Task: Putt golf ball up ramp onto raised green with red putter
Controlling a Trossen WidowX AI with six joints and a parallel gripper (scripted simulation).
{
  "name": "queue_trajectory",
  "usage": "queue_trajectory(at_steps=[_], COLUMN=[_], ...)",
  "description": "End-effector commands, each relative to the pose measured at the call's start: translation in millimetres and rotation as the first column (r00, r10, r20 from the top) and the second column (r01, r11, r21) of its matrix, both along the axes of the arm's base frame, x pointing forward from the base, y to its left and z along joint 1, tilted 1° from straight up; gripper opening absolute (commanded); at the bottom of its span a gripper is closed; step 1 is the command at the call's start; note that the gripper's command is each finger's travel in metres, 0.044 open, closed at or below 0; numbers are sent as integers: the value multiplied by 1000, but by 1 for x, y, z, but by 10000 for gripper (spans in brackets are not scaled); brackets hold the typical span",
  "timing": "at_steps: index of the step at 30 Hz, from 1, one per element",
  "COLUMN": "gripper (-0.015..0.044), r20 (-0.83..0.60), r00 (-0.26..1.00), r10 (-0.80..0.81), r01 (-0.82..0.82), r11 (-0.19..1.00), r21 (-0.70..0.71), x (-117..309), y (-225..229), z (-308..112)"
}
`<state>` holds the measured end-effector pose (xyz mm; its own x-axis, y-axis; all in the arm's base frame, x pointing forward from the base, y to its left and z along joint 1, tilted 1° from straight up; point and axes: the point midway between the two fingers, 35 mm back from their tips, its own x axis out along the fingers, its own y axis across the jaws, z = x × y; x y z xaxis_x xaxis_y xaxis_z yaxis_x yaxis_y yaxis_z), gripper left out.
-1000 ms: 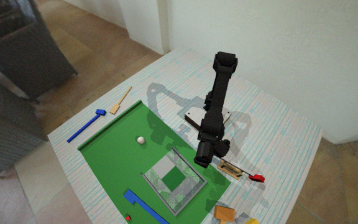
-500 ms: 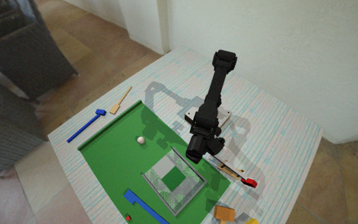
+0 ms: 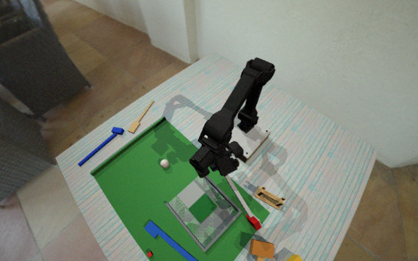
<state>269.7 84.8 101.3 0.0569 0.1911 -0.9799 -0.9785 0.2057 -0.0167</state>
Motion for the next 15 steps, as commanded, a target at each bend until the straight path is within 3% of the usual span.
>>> queue_trajectory(at_steps=[1, 15], gripper=[0, 0], r20=[-3, -19], r00=[995, 906], r10=[-99, -424], r01=[99, 422], r11=[995, 905], r21=[-7, -48], x=[8, 19], y=[-19, -96], z=[3, 7])
